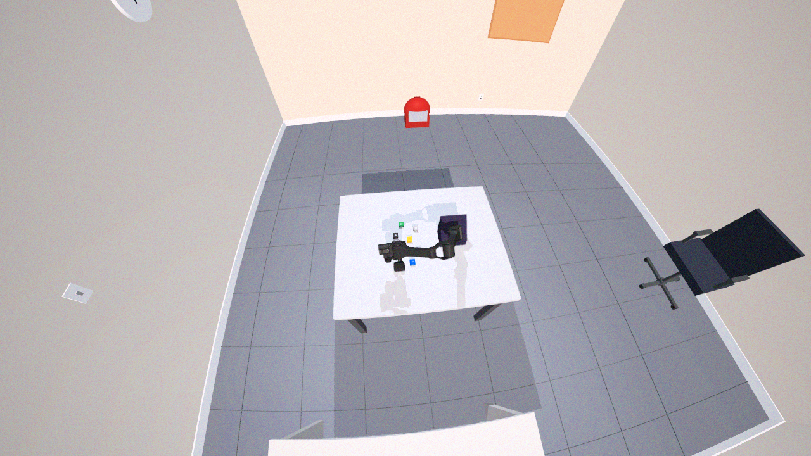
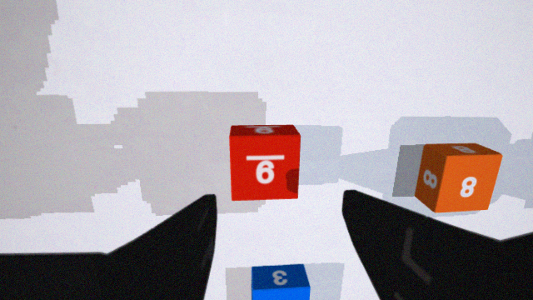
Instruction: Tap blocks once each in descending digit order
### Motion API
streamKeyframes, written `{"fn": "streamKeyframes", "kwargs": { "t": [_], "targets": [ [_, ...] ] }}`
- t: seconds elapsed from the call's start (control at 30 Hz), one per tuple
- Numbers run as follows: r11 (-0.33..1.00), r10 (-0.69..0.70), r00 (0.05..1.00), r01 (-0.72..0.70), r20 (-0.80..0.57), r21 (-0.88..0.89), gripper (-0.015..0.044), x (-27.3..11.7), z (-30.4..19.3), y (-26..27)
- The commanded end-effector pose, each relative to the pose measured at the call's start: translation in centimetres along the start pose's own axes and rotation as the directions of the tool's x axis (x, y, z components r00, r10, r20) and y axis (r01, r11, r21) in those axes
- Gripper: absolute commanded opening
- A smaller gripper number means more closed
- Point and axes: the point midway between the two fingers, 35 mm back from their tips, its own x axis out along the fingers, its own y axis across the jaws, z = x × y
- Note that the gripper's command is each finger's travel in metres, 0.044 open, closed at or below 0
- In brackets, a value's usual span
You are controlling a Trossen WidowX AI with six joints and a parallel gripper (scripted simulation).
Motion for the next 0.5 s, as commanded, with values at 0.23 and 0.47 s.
{"fn": "streamKeyframes", "kwargs": {
  "t": [0.23, 0.47],
  "targets": [
    [1.0, 0.007, 1.0, -0.007, 0.017, 0.007, 0.002, 0.06, 0.22, -0.05],
    [1.0, 0.007, 1.0, -0.007, 0.017, 0.007, 0.002, 0.45, 0.24, -0.06]
  ]
}}
